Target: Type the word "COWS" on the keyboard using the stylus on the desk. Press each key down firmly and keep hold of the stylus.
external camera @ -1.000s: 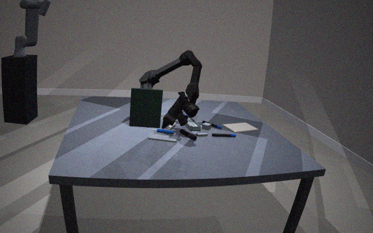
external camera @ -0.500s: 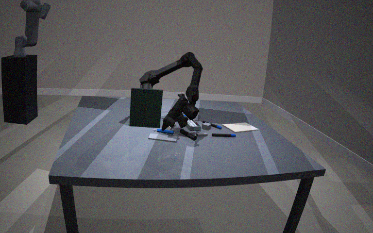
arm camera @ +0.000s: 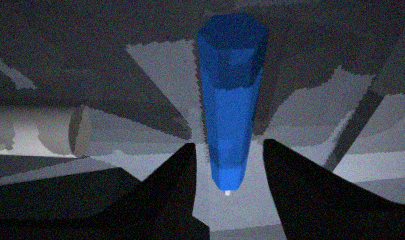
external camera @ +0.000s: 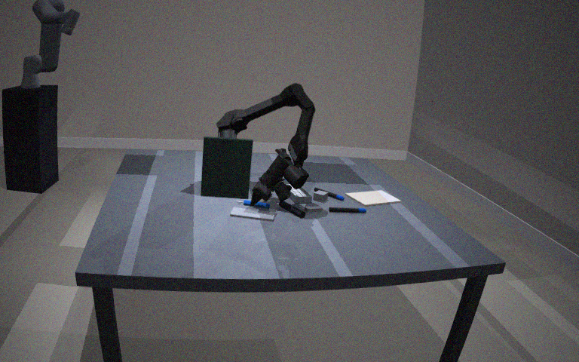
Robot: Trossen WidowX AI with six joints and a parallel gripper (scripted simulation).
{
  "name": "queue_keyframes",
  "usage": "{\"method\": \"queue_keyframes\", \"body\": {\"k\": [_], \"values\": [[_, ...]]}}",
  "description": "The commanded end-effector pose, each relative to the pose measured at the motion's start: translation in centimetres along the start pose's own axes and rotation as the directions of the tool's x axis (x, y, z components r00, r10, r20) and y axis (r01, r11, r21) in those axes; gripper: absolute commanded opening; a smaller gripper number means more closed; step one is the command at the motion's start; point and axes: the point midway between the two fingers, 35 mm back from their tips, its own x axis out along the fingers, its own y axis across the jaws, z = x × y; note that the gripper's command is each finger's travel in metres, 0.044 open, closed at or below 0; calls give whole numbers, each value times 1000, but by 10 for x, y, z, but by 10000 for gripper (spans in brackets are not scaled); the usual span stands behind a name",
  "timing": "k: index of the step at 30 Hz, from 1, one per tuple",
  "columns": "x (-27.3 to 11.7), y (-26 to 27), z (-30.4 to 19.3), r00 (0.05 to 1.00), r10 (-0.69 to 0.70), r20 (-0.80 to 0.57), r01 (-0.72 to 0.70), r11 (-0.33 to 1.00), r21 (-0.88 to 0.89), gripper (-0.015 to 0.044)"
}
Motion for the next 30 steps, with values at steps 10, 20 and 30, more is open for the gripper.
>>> {"method": "queue_keyframes", "body": {"k": [10, 20, 30], "values": [[0, 0, 0, 1000, 0, 0, 0, 1000, 0, 0], [-16, 0, -8, 1000, -1, 1, 1, 1000, 1, 0], [-42, -1, -22, 1000, -3, 12, 2, 1000, 9, 0]]}}
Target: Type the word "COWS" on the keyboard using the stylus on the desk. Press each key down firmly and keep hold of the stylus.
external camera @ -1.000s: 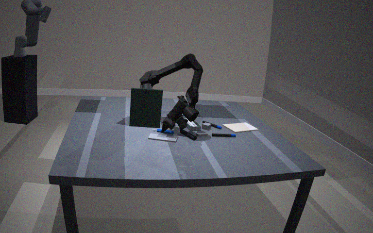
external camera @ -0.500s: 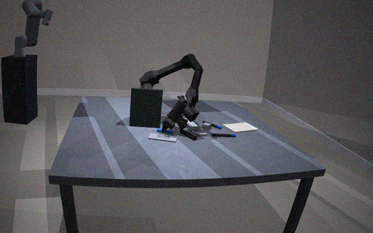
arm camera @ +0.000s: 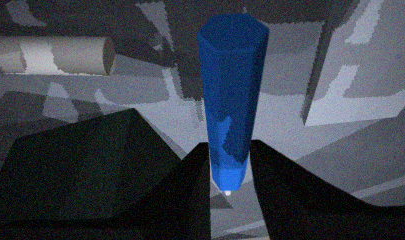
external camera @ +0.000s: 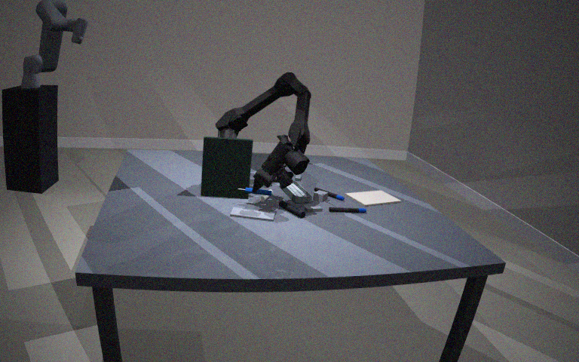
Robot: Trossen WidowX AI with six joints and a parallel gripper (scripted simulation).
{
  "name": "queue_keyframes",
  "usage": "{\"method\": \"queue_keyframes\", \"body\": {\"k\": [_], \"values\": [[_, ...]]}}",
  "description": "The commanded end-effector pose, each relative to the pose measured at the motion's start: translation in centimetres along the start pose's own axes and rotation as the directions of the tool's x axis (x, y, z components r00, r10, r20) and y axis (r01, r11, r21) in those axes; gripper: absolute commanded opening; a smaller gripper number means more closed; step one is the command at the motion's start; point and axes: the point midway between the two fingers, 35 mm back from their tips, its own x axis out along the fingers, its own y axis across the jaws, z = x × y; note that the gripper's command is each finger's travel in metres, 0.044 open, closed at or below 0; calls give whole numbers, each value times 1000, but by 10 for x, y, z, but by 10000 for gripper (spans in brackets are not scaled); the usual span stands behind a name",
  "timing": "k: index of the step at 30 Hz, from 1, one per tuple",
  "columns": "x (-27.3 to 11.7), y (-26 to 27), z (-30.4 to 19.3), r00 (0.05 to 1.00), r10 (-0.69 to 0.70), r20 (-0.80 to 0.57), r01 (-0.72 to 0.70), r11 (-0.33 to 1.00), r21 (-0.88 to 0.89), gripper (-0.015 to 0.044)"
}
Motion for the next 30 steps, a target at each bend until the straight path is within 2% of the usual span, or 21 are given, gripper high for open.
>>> {"method": "queue_keyframes", "body": {"k": [1, 8, 16, 23, 30], "values": [[1, -1, 2, 1000, -20, 8, 20, 1000, 6, 0], [1, -7, 19, 971, -212, 111, 205, 976, 73, 0], [-7, -7, 41, 882, -389, 266, 355, 920, 166, 0], [-20, 2, 61, 766, -485, 422, 416, 874, 250, 0], [-35, 20, 77, 633, -519, 574, 413, 854, 317, 0]]}}
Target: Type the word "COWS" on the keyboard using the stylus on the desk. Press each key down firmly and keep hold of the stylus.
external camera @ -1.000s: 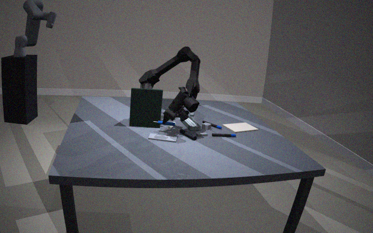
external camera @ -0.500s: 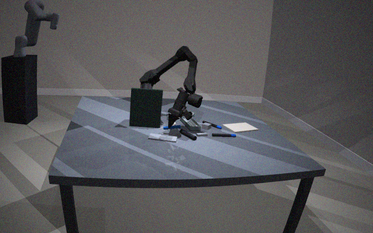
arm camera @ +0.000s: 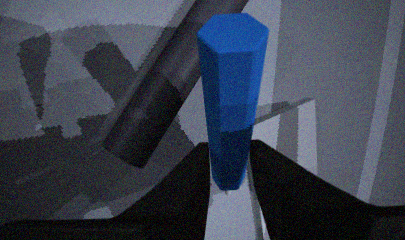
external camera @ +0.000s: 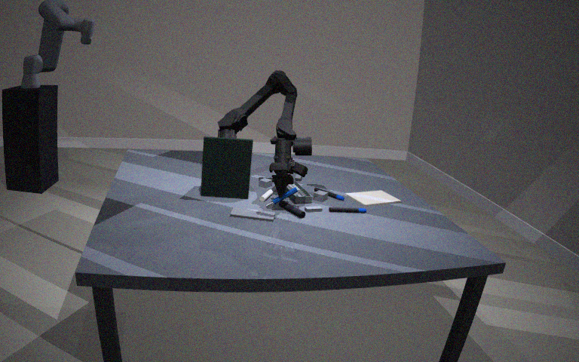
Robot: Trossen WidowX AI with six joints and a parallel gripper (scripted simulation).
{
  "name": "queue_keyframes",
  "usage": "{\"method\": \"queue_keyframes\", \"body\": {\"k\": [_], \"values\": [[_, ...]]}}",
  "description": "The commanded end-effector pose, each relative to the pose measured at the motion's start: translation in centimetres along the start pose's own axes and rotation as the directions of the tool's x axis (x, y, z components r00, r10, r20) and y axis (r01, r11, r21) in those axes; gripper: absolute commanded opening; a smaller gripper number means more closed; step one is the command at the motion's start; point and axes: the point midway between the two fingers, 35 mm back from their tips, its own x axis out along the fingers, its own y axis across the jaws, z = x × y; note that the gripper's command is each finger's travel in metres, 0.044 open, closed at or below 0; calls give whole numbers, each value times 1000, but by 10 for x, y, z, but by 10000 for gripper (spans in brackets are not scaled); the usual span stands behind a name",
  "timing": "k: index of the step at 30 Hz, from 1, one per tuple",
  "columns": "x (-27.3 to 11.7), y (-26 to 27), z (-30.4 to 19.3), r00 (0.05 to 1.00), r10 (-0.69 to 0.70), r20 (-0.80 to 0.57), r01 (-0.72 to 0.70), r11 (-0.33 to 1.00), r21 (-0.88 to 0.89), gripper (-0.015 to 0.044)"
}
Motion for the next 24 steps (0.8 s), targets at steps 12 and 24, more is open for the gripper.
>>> {"method": "queue_keyframes", "body": {"k": [12, 24], "values": [[-43, 42, 38, 906, 23, 423, -80, 990, 118, 0], [-103, 88, 47, 693, 169, 701, -352, 928, 124, 0]]}}
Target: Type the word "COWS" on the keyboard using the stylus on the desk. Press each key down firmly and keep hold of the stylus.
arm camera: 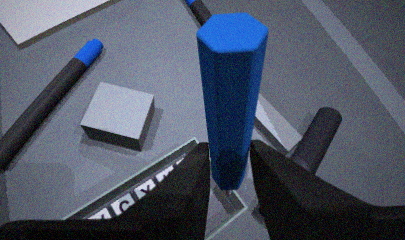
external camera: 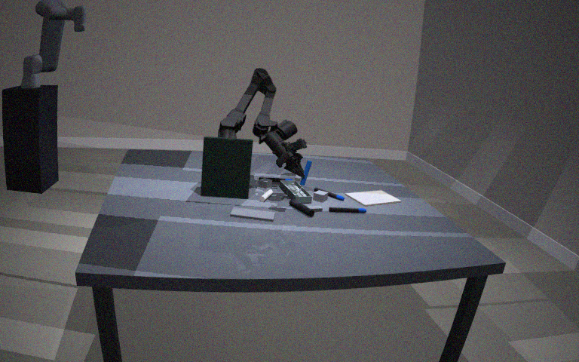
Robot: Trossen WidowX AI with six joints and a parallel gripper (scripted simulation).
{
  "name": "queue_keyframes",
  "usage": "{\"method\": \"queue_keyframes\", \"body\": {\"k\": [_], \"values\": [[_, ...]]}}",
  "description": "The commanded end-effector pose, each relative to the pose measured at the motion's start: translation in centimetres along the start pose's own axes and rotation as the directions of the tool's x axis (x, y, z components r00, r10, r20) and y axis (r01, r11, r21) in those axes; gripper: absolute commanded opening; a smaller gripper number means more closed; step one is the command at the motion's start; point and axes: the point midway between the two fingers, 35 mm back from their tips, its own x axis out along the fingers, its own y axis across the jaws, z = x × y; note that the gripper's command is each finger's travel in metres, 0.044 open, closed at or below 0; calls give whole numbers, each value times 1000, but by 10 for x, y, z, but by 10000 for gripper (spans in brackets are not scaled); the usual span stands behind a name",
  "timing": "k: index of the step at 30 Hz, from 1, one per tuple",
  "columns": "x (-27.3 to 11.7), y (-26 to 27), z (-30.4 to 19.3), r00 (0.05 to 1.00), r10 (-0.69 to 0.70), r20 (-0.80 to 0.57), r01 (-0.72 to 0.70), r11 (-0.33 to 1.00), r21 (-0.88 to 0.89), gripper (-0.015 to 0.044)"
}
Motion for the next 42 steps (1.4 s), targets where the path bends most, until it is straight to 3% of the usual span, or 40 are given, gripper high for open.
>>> {"method": "queue_keyframes", "body": {"k": [1, 7, 33, 36, 42], "values": [[-14, 18, 7, 994, 77, 80, -82, 995, 53, 0], [-35, 41, 15, 967, 186, 174, -209, 971, 119, 0], [-15, 48, -12, 967, 186, 173, -208, 971, 120, 0], [-14, 48, -13, 967, 186, 173, -208, 971, 120, 79], [-13, 48, -13, 967, 186, 173, -208, 971, 120, 81]]}}
